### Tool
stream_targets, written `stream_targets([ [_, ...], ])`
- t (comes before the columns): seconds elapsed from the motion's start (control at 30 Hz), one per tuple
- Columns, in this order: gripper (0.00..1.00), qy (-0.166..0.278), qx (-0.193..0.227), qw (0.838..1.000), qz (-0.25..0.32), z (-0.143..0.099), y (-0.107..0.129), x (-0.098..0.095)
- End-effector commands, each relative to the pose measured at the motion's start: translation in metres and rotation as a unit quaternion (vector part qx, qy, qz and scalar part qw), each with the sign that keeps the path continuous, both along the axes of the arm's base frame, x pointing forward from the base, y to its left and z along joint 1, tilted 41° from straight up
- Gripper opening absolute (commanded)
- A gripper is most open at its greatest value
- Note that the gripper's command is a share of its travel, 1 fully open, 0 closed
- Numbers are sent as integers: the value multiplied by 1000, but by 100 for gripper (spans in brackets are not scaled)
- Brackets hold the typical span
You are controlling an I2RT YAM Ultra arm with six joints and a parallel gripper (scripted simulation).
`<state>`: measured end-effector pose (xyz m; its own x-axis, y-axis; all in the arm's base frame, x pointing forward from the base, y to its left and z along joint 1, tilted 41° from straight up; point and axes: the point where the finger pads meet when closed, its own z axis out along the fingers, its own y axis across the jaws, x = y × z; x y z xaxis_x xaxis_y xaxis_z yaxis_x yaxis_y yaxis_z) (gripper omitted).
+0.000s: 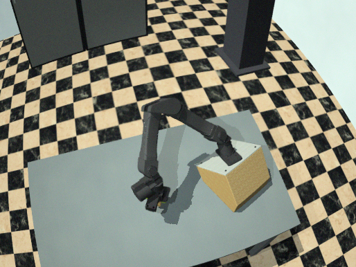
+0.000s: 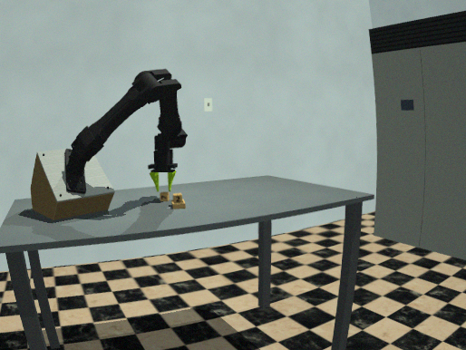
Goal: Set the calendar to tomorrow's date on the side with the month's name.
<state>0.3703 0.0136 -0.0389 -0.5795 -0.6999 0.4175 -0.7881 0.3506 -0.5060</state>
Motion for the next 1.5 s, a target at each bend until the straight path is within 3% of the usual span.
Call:
stream_targets([
  [0.0, 45, -9, 6, 1000, 10, 5, 13, 8],
  [1.47, 45, -14, 8, 1000, 10, 8, 14, 12],
])
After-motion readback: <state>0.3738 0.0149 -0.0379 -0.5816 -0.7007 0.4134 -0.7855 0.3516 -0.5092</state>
